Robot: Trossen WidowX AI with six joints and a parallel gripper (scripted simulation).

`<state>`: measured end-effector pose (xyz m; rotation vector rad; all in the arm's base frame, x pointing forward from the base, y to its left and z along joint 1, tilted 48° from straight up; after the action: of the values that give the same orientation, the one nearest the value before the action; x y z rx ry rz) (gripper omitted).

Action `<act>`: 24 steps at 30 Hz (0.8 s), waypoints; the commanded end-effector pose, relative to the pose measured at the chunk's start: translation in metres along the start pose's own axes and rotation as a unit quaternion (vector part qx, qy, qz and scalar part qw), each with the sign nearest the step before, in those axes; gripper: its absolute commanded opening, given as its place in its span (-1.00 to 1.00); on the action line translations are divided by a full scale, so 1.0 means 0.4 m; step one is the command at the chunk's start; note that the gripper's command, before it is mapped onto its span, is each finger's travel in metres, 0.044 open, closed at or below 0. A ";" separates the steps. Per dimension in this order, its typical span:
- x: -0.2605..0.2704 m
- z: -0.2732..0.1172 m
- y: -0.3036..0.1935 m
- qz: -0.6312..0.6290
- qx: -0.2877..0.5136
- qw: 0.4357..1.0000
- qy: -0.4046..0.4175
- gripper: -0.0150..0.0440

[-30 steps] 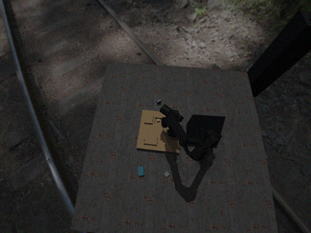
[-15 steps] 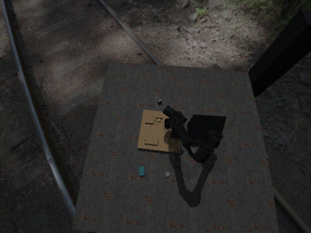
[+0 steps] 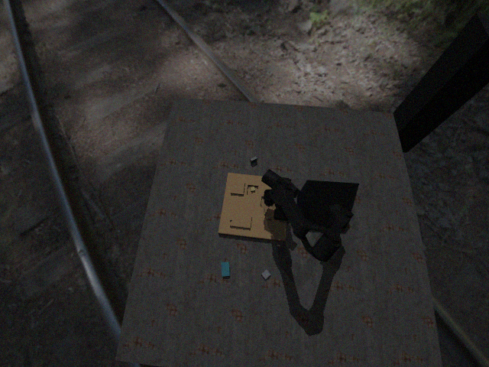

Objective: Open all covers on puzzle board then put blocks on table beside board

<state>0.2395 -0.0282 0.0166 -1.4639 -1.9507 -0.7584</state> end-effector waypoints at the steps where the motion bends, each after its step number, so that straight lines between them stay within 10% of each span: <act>1: 0.013 -0.003 -0.004 -0.001 -0.002 1.000 -0.002 -0.49; 24: 0.056 -0.022 -0.023 0.000 -0.002 1.000 -0.002 -0.49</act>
<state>0.2249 -0.0195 0.0331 -1.4702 -1.9406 -0.7537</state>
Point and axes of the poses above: the point midway between the two fingers, 35 mm back from their tips, its own z axis out along the fingers, its own x axis across the jaws, y = z × x, the point moved 10 cm from there along -z, back along the fingers, and after that the axes turned 10 degrees about -z, right-handed, at the moved point
